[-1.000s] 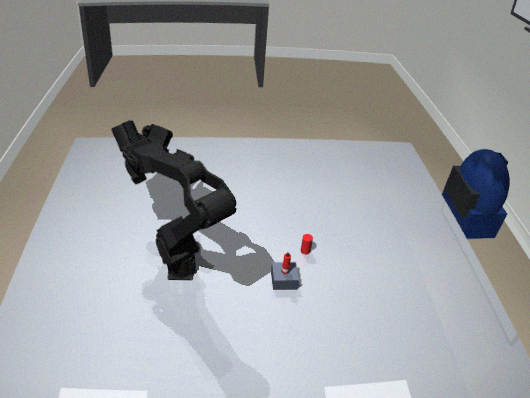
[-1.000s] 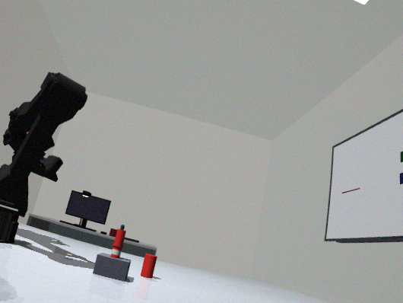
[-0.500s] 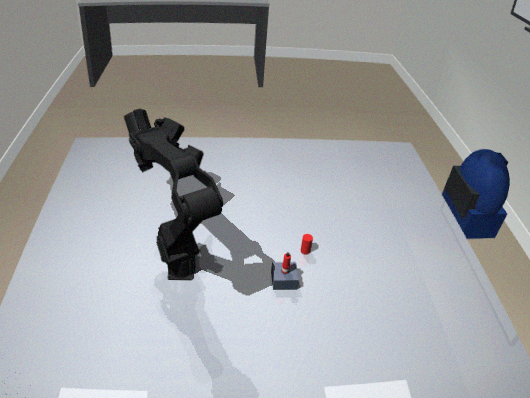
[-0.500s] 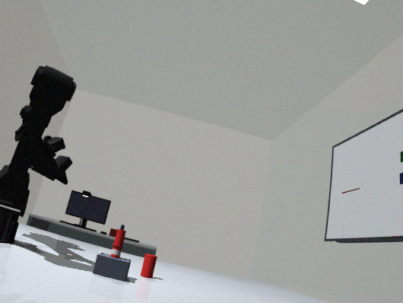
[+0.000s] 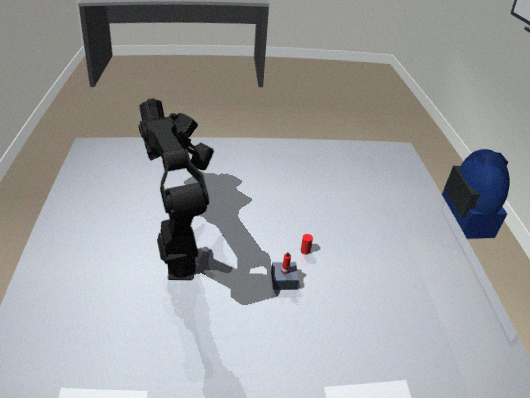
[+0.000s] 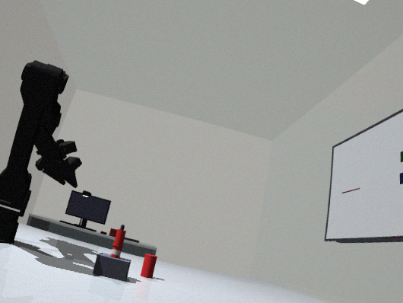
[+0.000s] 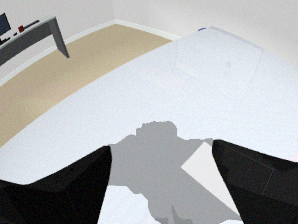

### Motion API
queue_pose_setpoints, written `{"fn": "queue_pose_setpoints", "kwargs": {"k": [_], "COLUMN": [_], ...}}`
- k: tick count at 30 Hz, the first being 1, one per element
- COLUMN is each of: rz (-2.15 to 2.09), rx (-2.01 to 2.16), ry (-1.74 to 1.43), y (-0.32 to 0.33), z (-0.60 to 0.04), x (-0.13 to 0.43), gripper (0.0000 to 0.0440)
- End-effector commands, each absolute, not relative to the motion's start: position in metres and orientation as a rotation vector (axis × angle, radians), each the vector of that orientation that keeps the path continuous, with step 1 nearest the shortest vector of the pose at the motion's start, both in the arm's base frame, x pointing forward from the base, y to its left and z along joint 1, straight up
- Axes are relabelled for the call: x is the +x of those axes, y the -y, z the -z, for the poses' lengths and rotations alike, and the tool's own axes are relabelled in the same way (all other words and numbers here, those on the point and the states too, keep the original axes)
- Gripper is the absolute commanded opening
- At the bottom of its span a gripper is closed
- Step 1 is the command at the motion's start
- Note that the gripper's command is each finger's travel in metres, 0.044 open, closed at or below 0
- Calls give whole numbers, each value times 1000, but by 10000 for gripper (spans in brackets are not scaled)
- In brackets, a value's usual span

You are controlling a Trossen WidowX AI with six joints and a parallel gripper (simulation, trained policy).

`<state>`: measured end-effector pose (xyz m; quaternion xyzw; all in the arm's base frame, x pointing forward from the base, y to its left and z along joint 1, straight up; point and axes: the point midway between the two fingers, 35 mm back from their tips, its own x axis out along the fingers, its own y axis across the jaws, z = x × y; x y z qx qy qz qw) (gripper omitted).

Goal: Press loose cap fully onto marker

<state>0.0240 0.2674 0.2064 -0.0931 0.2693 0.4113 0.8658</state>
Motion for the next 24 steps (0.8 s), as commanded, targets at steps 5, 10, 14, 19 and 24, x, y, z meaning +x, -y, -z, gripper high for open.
{"fn": "queue_pose_setpoints", "kwargs": {"k": [5,10,14,19,24], "rz": [-799,-758,-725,-684,-643], "rx": [-209,-217,-221,-225,-225], "ry": [-626,-665,-696,-735,-775], "y": [-269,-269,-269,-269,-268], "z": [-207,-207,-207,-206,-206], "x": [41,52,61,73,84], "gripper": [328,327,328,329,329]}}
